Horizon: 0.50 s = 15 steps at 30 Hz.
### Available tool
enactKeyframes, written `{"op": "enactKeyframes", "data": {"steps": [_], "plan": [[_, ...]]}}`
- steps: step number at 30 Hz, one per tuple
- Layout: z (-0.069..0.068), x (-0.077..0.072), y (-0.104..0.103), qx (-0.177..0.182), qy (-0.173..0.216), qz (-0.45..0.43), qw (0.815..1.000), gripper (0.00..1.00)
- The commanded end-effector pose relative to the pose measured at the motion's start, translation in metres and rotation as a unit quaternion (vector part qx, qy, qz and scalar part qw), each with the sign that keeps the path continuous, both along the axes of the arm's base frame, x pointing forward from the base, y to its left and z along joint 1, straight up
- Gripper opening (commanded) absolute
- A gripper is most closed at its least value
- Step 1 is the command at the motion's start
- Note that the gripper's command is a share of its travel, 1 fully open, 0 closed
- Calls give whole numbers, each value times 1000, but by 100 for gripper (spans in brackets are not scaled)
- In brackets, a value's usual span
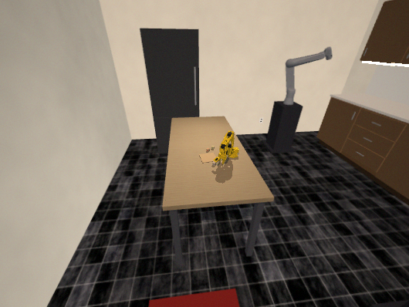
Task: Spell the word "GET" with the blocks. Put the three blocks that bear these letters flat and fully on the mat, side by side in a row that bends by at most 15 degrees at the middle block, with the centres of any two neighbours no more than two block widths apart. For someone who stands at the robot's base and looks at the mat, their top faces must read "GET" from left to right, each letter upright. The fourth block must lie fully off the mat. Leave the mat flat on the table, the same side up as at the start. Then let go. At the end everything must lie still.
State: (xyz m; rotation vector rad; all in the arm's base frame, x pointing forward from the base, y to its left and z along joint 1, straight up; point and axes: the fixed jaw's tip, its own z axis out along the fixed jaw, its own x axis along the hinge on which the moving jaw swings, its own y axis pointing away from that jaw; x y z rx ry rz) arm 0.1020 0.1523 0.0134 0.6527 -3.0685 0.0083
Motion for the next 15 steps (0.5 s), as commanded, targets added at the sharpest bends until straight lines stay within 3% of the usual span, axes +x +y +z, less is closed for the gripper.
{"op": "enactKeyframes", "data": {"steps": [1, 15], "plan": [[9, 6, 5, 24, -17, 0, 1000, 26], [9, 8, 0, 24, -18, 0, 1000, 17]]}}
